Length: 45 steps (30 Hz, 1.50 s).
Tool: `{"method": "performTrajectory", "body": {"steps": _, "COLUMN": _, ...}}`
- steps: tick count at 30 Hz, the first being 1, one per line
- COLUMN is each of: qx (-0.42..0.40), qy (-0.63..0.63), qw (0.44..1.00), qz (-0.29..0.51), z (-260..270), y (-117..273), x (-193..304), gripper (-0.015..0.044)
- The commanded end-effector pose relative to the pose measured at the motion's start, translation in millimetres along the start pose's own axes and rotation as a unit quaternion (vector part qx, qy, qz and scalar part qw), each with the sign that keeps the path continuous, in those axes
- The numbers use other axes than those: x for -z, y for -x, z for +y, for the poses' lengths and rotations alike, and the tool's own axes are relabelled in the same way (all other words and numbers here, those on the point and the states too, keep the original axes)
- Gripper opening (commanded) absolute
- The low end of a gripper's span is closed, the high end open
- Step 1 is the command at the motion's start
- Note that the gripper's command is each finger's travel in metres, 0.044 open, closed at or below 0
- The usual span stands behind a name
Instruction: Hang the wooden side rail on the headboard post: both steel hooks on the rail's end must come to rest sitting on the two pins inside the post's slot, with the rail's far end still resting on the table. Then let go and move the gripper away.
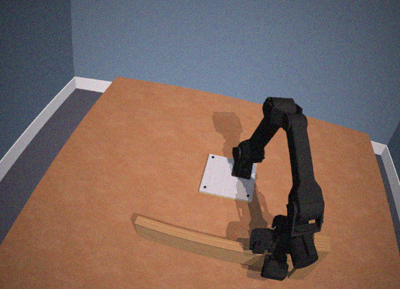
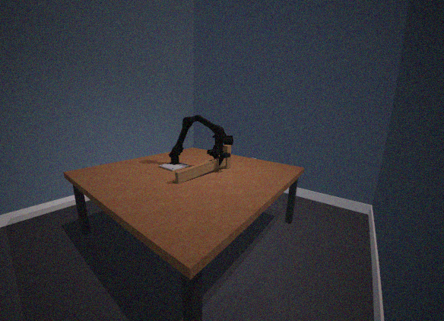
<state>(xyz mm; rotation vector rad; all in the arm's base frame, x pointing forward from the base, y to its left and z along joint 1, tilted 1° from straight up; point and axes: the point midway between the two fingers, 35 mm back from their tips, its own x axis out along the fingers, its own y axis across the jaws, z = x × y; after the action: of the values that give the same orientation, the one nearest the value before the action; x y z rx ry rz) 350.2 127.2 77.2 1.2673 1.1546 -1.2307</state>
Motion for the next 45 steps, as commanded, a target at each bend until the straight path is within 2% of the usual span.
{"method": "performTrajectory", "body": {"steps": 1, "qx": -0.002, "qy": 0.000, "qw": 1.000, "qz": 0.006, "z": 0.0, "y": 0.3, "x": 2.6, "gripper": 0.0000}}
{"method": "performTrajectory", "body": {"steps": 45, "qx": -0.002, "qy": 0.000, "qw": 1.000, "qz": 0.006, "z": 0.0, "y": -7.0, "x": 2.7, "gripper": 0.0000}}
